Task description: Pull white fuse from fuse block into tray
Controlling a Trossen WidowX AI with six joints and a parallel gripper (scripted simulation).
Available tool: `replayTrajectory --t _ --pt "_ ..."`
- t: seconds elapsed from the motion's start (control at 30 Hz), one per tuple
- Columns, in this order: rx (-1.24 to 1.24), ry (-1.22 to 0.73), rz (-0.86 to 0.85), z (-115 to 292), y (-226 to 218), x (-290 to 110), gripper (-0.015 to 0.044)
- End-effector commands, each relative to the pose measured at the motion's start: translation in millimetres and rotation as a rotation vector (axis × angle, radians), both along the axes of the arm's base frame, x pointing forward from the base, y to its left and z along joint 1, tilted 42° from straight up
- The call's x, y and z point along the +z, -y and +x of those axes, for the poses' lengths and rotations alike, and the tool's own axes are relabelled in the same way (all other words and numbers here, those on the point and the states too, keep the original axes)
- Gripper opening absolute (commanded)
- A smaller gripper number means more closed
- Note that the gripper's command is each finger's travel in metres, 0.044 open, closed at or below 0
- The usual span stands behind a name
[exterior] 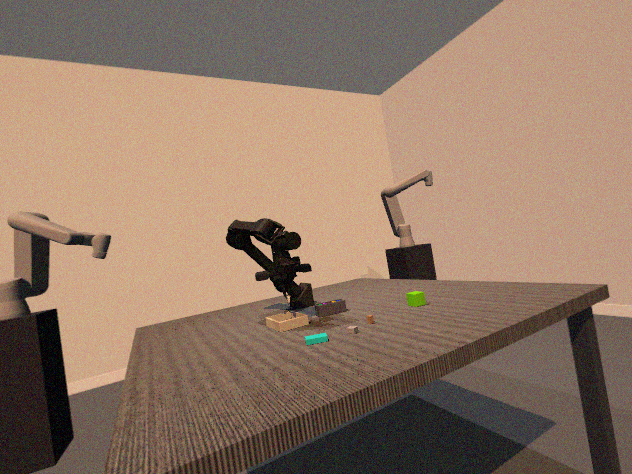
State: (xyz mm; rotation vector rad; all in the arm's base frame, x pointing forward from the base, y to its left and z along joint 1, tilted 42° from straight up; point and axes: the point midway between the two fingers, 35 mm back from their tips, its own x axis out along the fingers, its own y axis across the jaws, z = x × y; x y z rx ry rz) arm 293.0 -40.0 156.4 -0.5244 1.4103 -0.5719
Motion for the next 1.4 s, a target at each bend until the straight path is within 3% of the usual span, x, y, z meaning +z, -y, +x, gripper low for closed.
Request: replayTrajectory --t 0.0,1.0,1.37 --pt "0.006 -0.002 -0.009 -2.3 10.5 10.5 0.0" --pt "0.006 -0.001 -0.01 0.6 36.9 -19.1 0.0" --pt "0.002 0.001 -0.005 0.6 34.4 -17.0 0.0289"
